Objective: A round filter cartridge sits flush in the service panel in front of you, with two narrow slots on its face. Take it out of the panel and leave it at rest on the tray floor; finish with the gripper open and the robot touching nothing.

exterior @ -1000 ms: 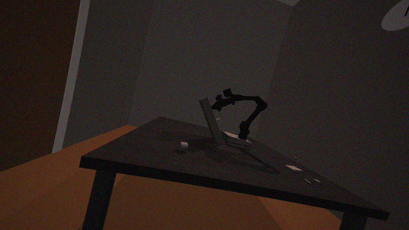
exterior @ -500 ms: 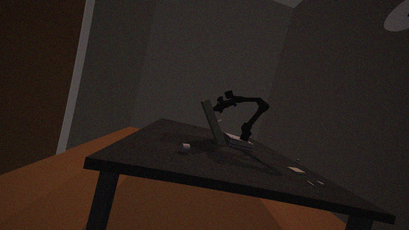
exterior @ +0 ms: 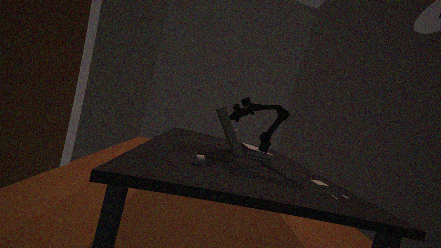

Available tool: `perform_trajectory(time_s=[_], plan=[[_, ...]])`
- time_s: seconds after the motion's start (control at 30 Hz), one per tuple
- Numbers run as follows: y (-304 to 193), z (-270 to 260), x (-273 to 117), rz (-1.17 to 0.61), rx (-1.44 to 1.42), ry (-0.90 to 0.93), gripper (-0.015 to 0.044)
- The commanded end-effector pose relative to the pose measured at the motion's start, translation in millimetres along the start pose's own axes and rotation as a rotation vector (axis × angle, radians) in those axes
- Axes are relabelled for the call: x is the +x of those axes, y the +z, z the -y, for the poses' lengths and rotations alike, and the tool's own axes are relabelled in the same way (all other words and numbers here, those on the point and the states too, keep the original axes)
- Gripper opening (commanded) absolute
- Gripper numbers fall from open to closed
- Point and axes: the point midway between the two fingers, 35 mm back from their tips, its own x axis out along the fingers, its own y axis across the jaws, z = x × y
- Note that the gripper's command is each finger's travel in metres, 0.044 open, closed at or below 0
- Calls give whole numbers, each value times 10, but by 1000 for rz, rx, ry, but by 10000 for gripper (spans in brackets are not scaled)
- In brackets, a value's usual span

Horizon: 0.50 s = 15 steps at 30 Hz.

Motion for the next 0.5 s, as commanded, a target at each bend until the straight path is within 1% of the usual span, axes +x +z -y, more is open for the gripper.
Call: perform_trajectory(time_s=[0.0,0.47], plan=[[6,2,28,3,3,-1,112],[6,2,69,4,3,-1,112]])
